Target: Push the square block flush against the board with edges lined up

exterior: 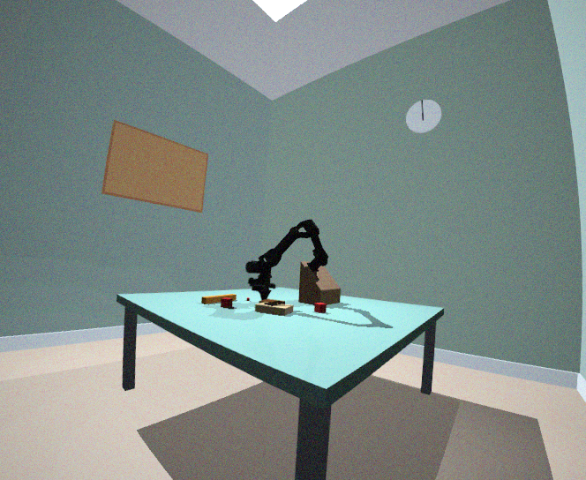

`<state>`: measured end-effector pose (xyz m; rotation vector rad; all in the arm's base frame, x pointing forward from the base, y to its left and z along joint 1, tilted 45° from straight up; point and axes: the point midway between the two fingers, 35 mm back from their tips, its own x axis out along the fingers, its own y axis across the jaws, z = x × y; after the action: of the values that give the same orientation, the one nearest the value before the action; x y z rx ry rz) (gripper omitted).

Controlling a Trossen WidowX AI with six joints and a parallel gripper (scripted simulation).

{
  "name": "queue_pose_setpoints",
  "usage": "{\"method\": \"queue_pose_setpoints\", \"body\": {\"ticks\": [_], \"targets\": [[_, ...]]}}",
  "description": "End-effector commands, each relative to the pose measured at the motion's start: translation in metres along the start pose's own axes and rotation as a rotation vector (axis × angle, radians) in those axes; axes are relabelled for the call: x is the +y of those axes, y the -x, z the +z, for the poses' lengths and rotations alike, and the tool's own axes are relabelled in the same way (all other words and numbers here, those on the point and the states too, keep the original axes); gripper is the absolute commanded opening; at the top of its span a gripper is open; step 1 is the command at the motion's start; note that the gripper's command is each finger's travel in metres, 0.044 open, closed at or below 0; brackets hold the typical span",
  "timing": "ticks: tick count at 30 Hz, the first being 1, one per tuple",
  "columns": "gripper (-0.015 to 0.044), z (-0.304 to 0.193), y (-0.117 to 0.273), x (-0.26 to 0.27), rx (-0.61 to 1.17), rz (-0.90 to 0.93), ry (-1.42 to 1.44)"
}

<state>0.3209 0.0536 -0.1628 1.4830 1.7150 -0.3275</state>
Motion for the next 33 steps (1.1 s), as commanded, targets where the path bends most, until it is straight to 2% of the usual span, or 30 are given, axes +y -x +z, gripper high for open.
{"method": "queue_pose_setpoints", "body": {"ticks": [1,33], "targets": [[0.0000,-0.003,0.000,0.001,0.006,0.002,0.000],[0.0000,0.048,0.000,0.000,0.006,0.004,0.002]]}}
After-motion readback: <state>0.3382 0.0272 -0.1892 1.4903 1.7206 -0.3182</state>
